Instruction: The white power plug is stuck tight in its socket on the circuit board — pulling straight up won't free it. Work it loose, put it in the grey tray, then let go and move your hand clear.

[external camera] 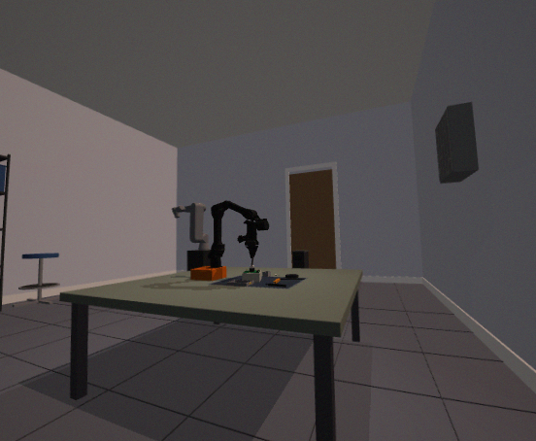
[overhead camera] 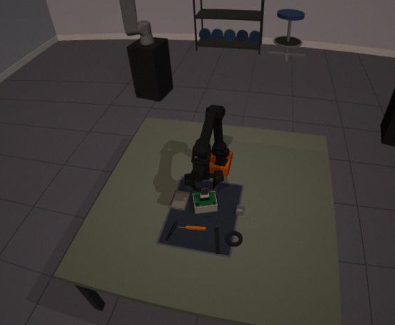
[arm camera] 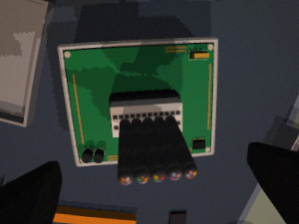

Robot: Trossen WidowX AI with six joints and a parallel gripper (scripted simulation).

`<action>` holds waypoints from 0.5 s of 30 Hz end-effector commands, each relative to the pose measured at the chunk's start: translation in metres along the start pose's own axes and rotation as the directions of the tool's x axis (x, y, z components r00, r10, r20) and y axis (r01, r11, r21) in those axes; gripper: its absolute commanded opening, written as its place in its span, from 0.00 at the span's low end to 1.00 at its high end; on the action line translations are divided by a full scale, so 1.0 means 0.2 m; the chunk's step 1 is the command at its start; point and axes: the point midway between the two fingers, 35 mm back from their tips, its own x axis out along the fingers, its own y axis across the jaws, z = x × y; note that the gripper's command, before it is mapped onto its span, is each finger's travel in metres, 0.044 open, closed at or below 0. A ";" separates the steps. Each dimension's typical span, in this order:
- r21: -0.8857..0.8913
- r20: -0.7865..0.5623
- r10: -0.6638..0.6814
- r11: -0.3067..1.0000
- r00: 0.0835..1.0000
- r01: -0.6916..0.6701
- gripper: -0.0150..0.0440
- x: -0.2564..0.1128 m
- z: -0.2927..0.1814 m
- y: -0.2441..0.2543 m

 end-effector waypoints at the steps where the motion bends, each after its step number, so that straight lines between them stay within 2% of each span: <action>1: 0.005 0.012 -0.001 1.000 1.000 0.001 0.98 0.04 0.00 0.00; 15: 0.005 0.012 -0.001 1.000 1.000 0.001 0.98 0.14 0.00 0.00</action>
